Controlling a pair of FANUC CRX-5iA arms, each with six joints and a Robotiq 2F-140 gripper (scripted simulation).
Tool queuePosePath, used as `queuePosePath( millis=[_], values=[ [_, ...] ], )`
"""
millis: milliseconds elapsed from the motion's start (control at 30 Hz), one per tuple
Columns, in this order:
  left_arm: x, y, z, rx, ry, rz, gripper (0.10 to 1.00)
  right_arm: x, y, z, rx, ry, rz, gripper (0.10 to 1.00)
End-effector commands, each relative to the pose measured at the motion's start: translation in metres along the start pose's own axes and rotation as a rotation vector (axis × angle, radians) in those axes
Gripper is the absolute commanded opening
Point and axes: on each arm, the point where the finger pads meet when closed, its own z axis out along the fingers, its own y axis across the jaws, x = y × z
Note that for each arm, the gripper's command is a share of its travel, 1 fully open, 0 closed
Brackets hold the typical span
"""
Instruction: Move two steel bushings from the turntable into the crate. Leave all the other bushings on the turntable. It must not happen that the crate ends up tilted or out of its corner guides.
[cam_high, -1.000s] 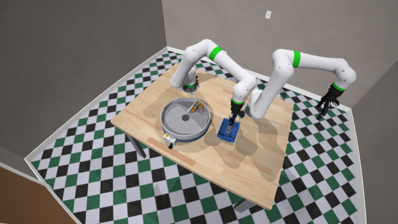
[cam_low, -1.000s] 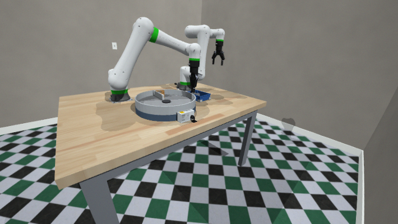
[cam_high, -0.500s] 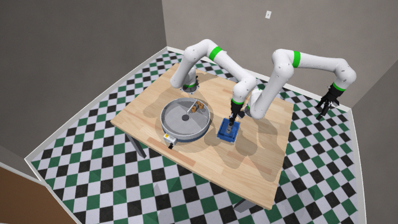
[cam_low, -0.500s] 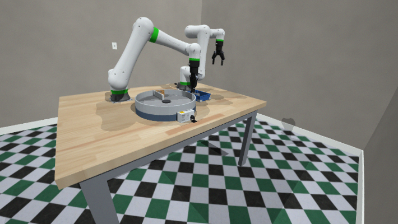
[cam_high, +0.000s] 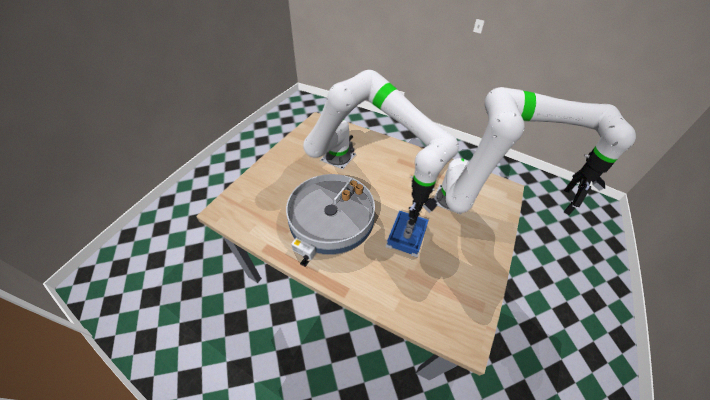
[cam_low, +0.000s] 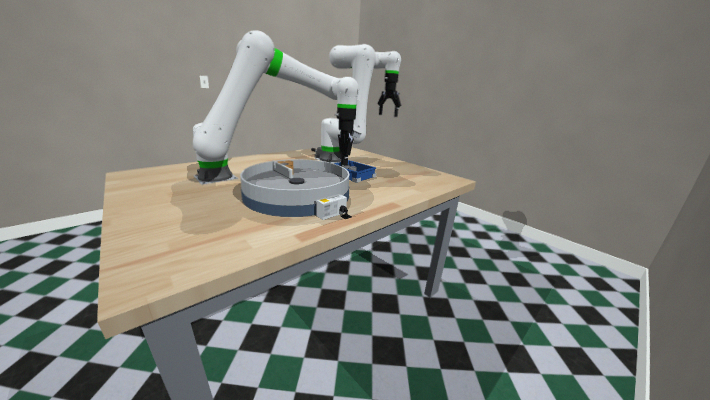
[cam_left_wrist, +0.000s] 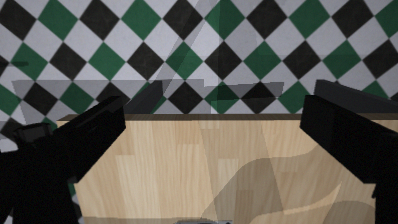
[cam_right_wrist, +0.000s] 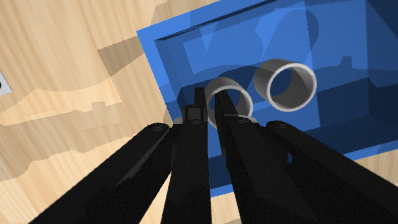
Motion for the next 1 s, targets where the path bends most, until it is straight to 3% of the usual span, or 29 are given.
queuePosePath(
  millis=[0, 33, 67, 967],
  values=[
    [0.0003, 0.0001, -0.0009, 0.000, 0.002, 0.000, 1.000, 0.0006, 0.0002, -0.0012, -0.001, 0.002, 0.000, 0.099],
    [0.0003, 0.0001, -0.0009, 0.000, 0.002, 0.000, 1.000, 0.0006, 0.0002, -0.0012, -0.001, 0.002, 0.000, 0.099],
    [0.0003, 0.0001, -0.0009, 0.000, 0.002, 0.000, 1.000, 0.0006, 0.0002, -0.0012, -0.001, 0.002, 0.000, 0.190],
    [0.0003, 0.0001, -0.0009, 0.000, 0.002, 0.000, 1.000, 0.0006, 0.0002, -0.0012, -0.001, 0.002, 0.000, 0.190]
  ],
)
